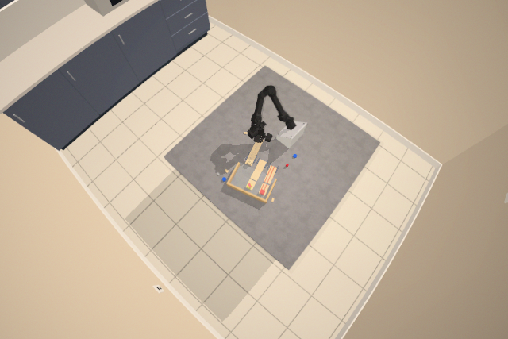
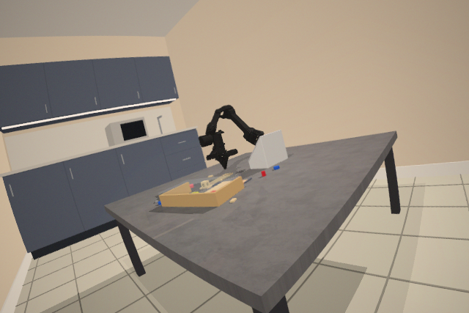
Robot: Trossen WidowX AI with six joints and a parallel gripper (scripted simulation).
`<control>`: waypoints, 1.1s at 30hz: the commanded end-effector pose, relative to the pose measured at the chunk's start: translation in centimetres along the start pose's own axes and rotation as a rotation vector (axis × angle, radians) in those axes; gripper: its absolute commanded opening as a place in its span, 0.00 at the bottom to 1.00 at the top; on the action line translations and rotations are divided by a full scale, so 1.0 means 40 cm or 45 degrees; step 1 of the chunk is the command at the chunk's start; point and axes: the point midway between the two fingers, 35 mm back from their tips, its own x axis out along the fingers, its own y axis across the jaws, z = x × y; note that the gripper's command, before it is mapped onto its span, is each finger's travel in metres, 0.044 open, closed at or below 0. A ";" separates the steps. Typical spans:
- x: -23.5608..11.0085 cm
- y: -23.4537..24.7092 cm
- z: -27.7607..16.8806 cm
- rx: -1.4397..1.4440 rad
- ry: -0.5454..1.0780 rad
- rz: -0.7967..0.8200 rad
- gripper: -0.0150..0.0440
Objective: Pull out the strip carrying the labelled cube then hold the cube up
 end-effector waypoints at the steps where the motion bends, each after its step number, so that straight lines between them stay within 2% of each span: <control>1: -0.016 -0.005 0.004 0.020 0.003 -0.007 0.30; 17: -0.033 -0.007 0.170 0.091 -0.002 -0.006 1.00; 33: -0.055 -0.015 0.323 0.095 -0.006 -0.006 1.00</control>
